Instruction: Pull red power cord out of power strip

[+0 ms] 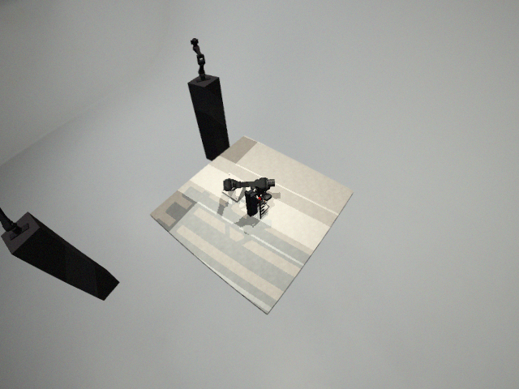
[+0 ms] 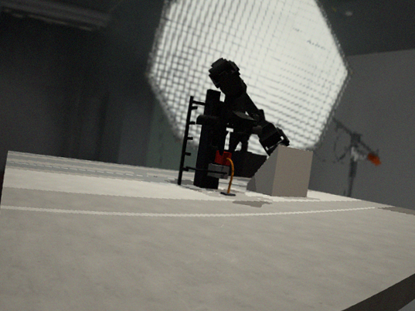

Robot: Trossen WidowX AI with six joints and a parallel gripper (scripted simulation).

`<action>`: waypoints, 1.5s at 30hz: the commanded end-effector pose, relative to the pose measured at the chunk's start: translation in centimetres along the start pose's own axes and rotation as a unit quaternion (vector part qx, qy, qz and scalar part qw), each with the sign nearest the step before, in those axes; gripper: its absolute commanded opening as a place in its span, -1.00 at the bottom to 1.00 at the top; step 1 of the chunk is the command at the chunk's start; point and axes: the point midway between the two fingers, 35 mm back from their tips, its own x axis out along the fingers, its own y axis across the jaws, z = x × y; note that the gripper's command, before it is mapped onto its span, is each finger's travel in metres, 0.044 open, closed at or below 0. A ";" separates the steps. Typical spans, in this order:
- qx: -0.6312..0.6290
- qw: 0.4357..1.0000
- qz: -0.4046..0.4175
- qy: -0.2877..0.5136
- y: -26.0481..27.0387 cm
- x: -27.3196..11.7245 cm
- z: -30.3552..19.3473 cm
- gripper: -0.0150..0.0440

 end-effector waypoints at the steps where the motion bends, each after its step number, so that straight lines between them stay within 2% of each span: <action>1: 0.007 0.999 -0.004 -0.036 -0.3 -1.1 3.0 -0.49; 16: 0.006 0.999 -0.005 -0.036 -0.2 -1.7 5.4 -0.49; 29: 0.005 0.999 -0.005 -0.034 -0.1 -1.1 4.6 0.67; 33: 0.005 0.999 -0.005 -0.035 -0.2 -1.7 6.3 1.00; 38: 0.005 0.999 -0.005 -0.036 -0.1 -2.8 10.3 1.00; 45: 0.005 0.999 -0.005 -0.036 -0.1 -2.8 10.5 1.00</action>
